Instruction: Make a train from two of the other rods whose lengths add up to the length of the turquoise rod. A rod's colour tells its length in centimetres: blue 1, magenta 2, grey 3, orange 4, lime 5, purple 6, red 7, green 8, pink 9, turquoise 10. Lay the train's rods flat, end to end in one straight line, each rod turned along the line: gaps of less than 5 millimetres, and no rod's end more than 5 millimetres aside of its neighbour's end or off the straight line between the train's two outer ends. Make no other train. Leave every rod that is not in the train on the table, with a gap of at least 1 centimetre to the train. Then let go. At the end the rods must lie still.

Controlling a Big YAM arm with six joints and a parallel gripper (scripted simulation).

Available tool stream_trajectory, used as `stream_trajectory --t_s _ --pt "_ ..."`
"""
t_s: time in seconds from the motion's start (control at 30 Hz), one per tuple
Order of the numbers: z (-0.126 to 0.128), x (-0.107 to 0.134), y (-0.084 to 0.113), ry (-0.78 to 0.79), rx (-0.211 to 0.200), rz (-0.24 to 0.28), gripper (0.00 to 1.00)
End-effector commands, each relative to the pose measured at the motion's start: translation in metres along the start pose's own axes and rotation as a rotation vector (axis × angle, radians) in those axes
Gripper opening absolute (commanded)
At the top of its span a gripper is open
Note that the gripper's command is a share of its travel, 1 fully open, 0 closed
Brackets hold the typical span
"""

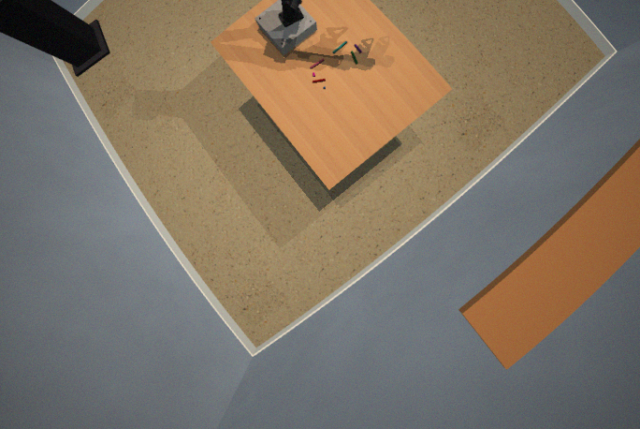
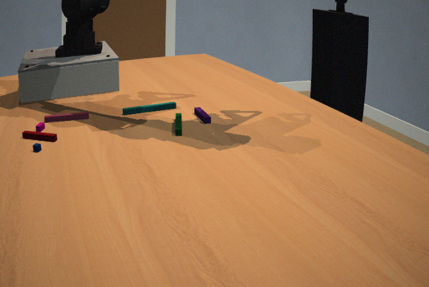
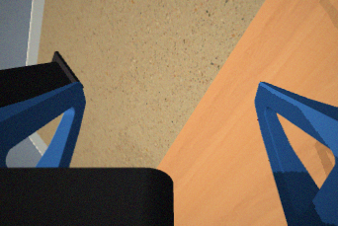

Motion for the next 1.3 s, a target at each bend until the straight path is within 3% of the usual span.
stream_trajectory --t_s 0.0,0.07,0.1,0.33,0.37,0.63,0.67,0.9,0.93,1.13,1.27 --pt "-0.022 -0.008 0.002 -0.081 0.022 -0.023 1.0" --pt "-0.022 -0.007 0.002 -0.082 0.019 -0.021 1.0" --pt "-0.058 -0.009 0.003 -0.212 0.069 -0.047 1.0" --pt "-0.046 -0.006 0.001 -0.191 0.057 -0.039 1.0" --pt "-0.04 -0.008 0.011 -0.179 0.05 -0.061 1.0" --pt "-0.046 -0.009 0.012 -0.187 0.057 -0.059 1.0" --pt "-0.093 -0.007 0.006 -0.346 0.115 -0.069 1.0" --pt "-0.092 -0.006 0.007 -0.347 0.113 -0.065 1.0" --pt "-0.073 -0.008 0.017 -0.31 0.096 -0.087 1.0" --pt "-0.086 -0.01 0.016 -0.33 0.107 -0.086 1.0" --pt "-0.081 -0.009 0.013 -0.321 0.103 -0.08 1.0"
Point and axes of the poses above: the point where the finger pads meet when closed, its own y axis back along the fingers, its own z axis across the jaws, x = y × z, the point moved 2 cm from there along y, back along the fingers, and after that the axes turned 7 degrees about y, right-handed, at the moved point
